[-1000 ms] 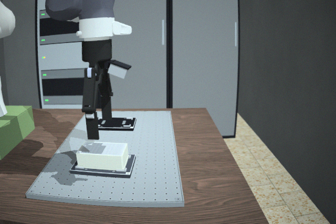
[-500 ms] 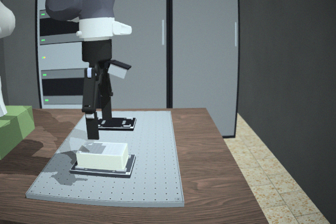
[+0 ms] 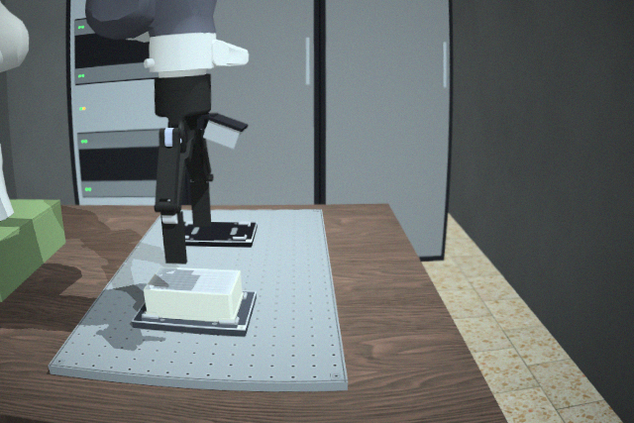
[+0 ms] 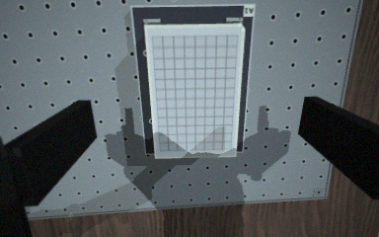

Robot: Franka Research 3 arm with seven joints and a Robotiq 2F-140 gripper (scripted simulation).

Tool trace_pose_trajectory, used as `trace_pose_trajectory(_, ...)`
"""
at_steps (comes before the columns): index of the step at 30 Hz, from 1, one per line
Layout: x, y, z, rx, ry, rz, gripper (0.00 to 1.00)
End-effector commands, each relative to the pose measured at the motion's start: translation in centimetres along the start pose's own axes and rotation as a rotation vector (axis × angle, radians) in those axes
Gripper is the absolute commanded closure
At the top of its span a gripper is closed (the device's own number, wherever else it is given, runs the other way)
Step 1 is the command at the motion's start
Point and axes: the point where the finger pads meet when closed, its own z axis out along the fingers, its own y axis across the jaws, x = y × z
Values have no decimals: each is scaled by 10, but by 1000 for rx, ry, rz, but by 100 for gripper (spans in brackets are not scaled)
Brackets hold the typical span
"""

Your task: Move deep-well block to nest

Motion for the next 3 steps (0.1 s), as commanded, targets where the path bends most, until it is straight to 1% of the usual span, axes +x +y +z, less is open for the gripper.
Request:
trace_pose_trajectory(1, -1, 0, 0, 1, -3, -3, 0)
trace_pose_trajectory(3, -1, 0, 0, 1, -3, -3, 0)
